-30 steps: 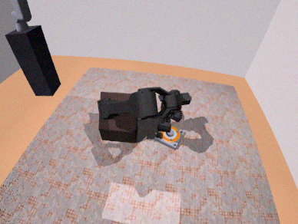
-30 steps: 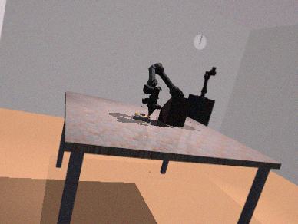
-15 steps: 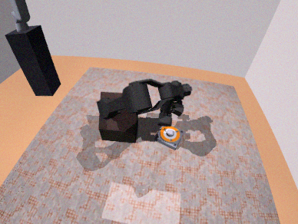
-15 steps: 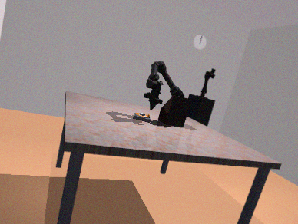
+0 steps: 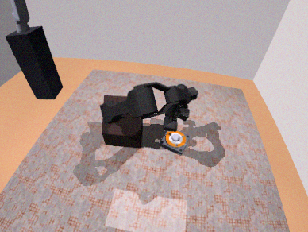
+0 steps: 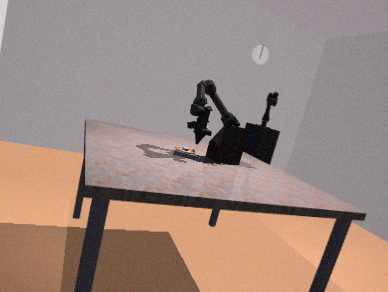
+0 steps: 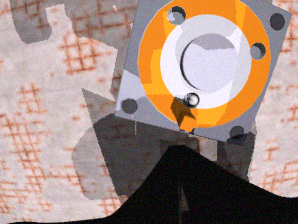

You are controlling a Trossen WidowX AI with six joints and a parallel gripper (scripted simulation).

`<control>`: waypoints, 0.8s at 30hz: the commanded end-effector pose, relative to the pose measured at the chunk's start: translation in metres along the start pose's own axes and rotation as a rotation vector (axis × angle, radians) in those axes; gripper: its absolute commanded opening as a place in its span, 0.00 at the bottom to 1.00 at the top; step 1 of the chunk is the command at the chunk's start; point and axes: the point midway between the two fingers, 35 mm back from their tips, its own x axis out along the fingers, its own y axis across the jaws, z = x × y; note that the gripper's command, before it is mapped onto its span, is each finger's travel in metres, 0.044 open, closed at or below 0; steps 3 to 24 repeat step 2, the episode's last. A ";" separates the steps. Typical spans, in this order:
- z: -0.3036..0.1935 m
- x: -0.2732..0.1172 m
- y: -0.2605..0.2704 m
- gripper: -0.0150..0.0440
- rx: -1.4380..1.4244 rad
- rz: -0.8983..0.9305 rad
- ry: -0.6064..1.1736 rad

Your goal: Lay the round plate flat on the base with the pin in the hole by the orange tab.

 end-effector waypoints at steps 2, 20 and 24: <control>0.000 0.000 0.000 0.25 -0.005 -0.001 -0.002; 0.000 0.000 0.000 0.25 -0.005 -0.001 -0.002; 0.000 0.000 0.000 0.25 -0.005 -0.001 -0.002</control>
